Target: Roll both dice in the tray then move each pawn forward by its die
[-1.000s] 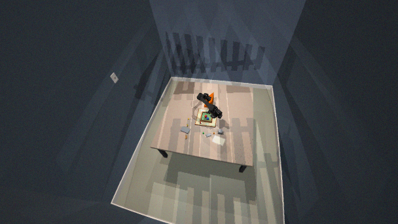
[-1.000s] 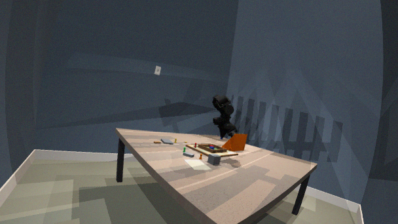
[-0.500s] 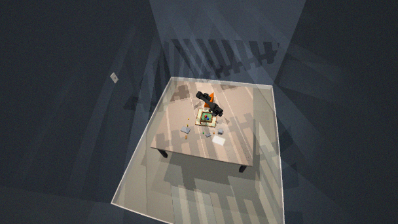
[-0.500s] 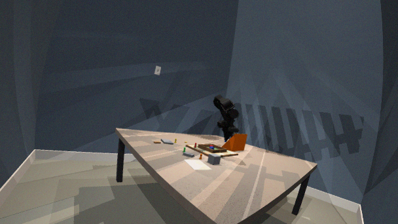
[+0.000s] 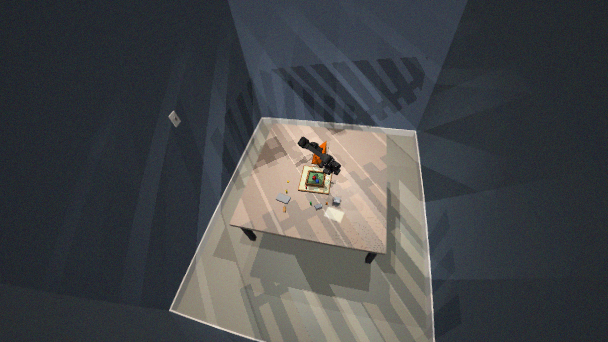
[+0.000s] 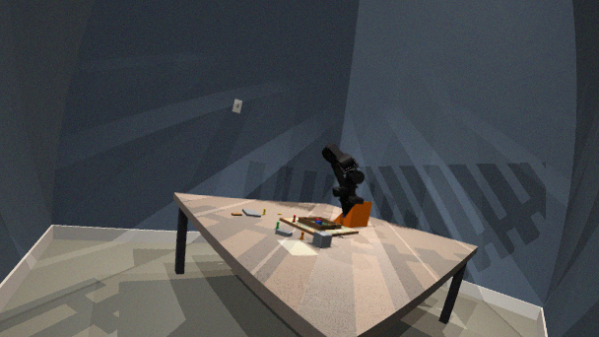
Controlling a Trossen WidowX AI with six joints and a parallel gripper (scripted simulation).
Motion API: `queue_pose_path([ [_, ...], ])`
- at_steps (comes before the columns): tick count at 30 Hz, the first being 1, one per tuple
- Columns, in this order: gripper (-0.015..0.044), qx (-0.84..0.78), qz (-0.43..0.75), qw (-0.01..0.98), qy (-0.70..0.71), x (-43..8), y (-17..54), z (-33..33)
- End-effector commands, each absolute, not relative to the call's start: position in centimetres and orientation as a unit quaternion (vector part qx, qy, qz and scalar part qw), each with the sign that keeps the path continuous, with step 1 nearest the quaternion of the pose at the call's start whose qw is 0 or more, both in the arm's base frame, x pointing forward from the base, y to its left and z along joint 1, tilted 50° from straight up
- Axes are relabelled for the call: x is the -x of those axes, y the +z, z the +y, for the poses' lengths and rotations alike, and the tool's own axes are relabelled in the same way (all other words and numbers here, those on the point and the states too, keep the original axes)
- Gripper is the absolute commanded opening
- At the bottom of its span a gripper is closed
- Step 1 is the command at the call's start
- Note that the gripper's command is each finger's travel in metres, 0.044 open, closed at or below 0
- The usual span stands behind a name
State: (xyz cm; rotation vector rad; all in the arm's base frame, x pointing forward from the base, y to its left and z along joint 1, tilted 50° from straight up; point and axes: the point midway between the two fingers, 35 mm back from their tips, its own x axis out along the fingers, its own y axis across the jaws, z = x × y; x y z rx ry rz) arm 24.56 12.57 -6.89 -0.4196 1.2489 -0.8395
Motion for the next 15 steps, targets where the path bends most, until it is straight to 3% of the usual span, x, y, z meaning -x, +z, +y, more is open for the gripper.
queue_pose_path([
  [1,0.0,0.187,0.564,0.71,-0.378,-23.2,-7.1,11.8],
  [15,0.0,0.187,0.564,0.71,-0.379,-19.9,-7.6,9.5],
])
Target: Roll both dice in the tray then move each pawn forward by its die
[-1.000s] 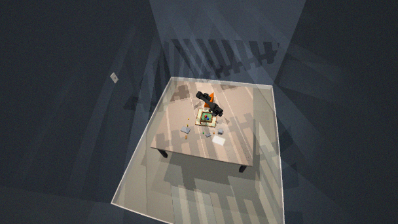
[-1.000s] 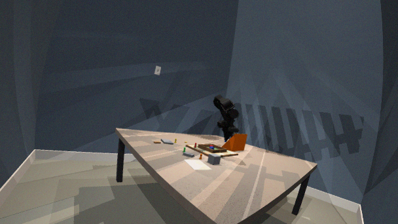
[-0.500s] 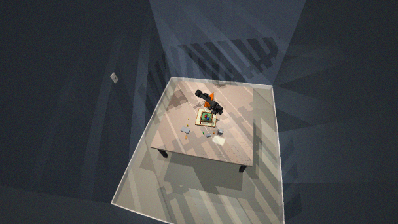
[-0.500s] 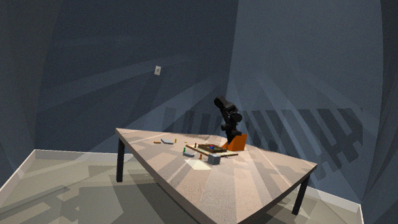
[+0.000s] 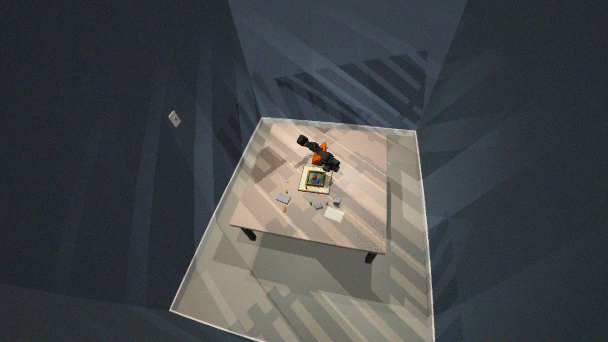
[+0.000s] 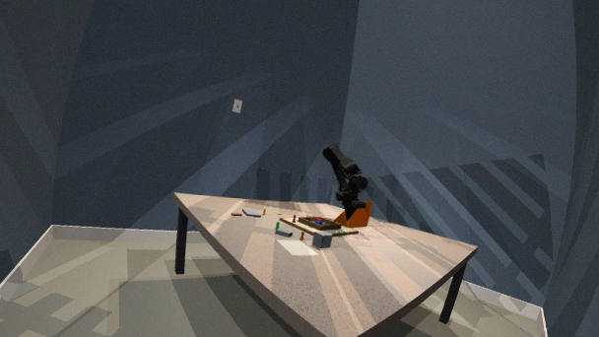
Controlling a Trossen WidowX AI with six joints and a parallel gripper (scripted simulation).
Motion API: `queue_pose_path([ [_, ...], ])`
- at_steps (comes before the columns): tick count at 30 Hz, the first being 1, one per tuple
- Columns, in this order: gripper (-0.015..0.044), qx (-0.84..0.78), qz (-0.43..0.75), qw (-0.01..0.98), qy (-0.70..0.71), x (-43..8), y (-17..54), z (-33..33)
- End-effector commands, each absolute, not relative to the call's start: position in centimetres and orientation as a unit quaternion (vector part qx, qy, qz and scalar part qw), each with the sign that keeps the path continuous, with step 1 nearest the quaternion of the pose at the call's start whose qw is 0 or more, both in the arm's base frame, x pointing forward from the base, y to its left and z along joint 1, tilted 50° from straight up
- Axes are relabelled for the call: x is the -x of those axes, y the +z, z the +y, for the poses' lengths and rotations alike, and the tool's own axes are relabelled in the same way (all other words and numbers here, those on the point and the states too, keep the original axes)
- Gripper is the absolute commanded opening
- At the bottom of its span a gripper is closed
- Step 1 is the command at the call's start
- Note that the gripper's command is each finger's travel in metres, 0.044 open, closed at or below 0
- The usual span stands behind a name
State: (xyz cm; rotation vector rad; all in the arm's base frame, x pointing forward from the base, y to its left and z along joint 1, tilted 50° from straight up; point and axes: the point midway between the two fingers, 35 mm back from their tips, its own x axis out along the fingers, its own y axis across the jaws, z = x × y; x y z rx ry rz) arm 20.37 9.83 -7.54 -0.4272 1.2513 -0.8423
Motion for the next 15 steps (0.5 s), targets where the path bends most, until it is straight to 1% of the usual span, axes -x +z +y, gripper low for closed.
queue_pose_path([
  [1,0.0,0.187,0.564,0.71,-0.379,-19.9,-7.7,9.4],
  [9,0.0,0.187,0.563,0.71,-0.38,-20.2,-9.8,7.0],
  [15,0.0,0.187,0.563,0.71,-0.38,-20.2,-9.9,6.9],
])
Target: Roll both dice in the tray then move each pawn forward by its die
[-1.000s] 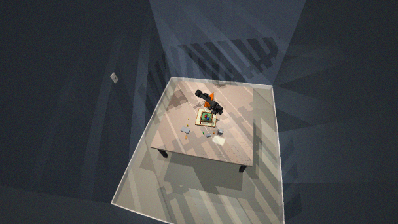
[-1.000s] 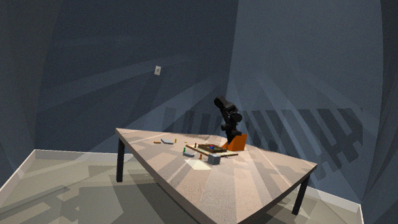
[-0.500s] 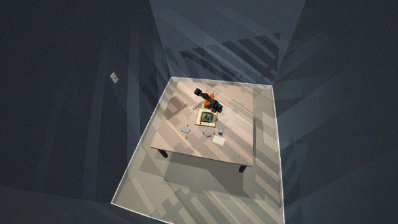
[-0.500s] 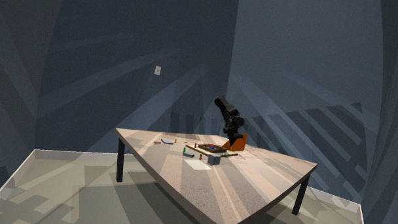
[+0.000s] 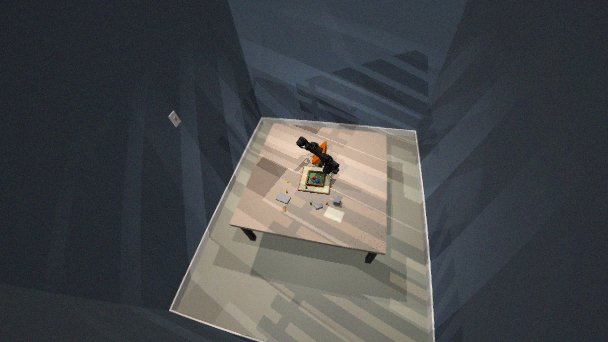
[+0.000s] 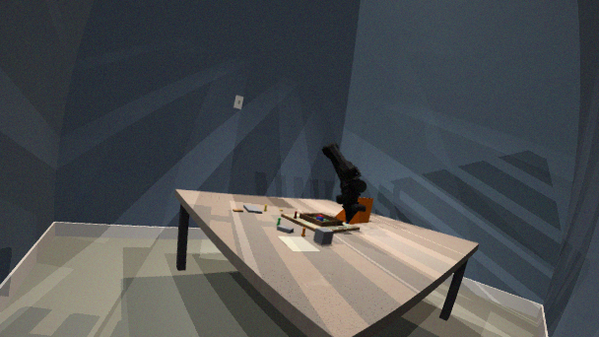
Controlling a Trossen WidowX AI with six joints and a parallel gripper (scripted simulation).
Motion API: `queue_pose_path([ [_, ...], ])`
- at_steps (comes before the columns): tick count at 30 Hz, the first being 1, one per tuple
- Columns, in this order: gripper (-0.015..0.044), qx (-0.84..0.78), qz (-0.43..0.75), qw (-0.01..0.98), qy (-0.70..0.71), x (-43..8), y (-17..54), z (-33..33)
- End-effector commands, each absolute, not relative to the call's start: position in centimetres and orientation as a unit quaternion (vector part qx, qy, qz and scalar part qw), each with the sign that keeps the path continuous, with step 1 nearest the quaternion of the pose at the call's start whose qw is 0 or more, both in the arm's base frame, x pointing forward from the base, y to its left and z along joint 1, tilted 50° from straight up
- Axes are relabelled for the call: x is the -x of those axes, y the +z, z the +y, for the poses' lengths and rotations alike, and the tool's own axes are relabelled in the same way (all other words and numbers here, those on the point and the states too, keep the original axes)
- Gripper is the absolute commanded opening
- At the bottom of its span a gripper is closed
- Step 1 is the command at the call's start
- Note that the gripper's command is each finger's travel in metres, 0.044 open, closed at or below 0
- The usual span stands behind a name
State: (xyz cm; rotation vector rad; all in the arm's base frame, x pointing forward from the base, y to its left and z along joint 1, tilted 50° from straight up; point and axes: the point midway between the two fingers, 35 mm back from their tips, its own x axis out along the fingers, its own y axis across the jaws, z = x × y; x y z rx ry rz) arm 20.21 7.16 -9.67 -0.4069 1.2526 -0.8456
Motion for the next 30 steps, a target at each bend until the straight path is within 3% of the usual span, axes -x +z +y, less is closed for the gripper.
queue_pose_path([
  [1,0.0,0.187,0.563,0.71,-0.38,-20.2,-9.9,6.8],
  [12,0.0,0.188,0.563,0.71,-0.38,-20.3,-10.9,5.6],
  [28,0.042,0.187,0.564,0.71,-0.379,-20.0,-7.4,9.9],
  [30,0.044,0.187,0.564,0.71,-0.379,-20.0,-7.4,9.9],
])
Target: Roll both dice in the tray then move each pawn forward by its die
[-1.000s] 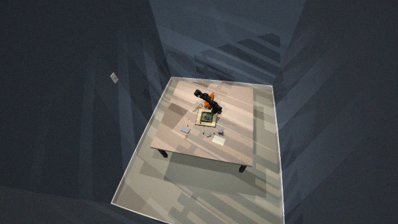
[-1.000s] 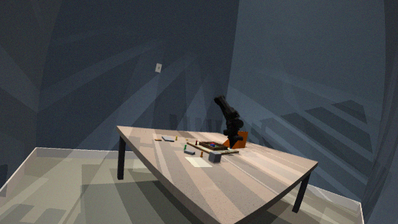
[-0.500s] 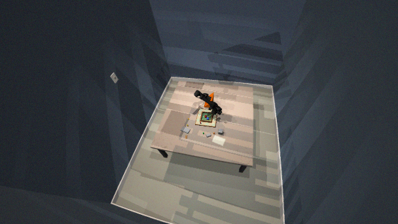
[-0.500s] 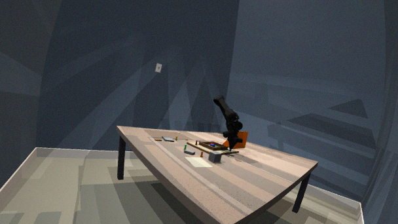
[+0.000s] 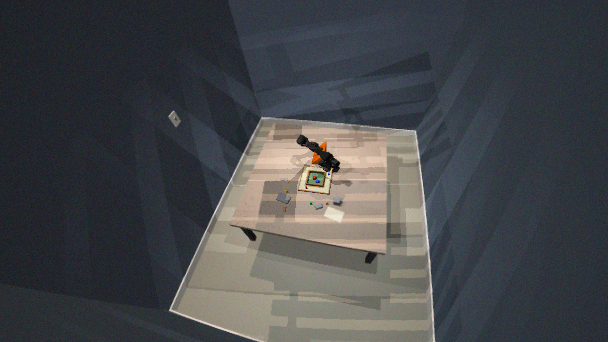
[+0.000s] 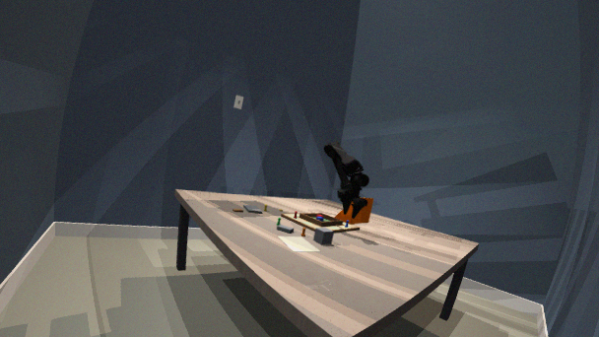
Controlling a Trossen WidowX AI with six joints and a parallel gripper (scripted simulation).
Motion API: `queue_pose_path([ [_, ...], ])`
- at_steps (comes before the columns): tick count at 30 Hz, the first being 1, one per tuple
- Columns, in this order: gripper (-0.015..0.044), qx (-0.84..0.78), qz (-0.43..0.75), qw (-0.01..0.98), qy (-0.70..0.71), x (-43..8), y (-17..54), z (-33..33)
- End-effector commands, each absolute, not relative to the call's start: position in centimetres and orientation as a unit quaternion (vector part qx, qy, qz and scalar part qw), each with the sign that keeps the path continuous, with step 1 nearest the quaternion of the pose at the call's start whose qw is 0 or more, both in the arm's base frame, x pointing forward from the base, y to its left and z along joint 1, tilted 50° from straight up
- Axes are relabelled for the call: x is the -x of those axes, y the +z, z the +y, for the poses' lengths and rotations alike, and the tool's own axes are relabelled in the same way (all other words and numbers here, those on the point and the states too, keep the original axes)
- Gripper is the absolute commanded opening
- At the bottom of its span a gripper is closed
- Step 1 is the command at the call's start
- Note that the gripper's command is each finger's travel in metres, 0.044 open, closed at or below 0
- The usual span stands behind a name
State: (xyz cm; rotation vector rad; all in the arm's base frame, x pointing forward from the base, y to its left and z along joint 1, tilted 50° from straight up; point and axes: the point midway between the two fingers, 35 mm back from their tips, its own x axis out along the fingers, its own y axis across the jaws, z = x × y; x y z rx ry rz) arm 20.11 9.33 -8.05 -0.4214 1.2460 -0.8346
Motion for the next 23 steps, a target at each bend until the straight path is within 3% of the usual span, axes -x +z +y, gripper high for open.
queue_pose_path([
  [1,0.044,0.187,0.564,0.71,-0.379,-20.0,-7.4,9.9],
  [13,0.044,0.307,0.621,0.665,-0.279,-16.4,5.7,8.3],
  [23,0.044,0.294,0.613,0.675,-0.287,-17.1,4.9,8.8],
])
